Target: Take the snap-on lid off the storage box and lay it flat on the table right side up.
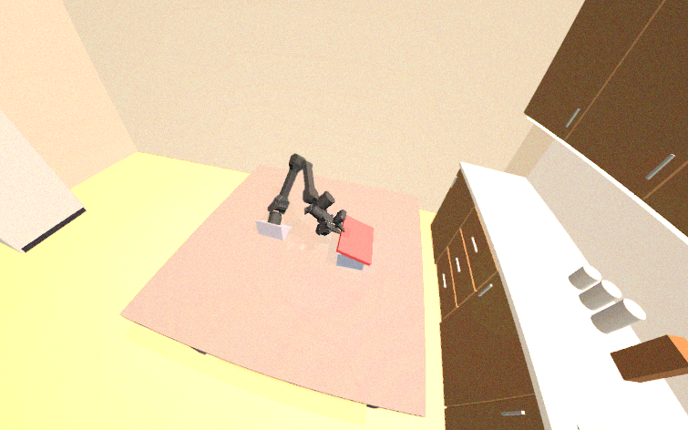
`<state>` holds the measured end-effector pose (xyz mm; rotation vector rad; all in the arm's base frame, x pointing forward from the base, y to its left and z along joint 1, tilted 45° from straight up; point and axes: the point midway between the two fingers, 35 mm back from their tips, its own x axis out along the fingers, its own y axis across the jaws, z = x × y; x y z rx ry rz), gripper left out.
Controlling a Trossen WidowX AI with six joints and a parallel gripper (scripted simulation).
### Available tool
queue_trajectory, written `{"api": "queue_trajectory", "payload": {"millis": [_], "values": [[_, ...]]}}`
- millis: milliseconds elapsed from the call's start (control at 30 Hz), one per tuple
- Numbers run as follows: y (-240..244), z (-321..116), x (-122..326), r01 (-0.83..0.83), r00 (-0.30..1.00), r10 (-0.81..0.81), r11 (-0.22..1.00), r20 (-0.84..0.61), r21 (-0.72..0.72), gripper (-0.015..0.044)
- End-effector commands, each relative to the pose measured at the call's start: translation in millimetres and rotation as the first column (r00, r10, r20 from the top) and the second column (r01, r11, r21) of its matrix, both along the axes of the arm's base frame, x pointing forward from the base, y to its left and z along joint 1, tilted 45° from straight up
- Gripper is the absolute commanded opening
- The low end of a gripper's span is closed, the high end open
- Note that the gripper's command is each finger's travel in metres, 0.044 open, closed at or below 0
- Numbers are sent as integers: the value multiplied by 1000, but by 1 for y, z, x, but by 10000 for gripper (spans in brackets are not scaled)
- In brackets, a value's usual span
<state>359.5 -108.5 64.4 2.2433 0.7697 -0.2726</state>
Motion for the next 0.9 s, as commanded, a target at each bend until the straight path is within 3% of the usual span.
{"api": "queue_trajectory", "payload": {"millis": [0, 867], "values": [[-7, 8, 3, 3, 1000, -3, 1000, 15, -9, 0], [-31, 34, 15, 3, 1000, -3, 1000, 15, -10, 0]]}}
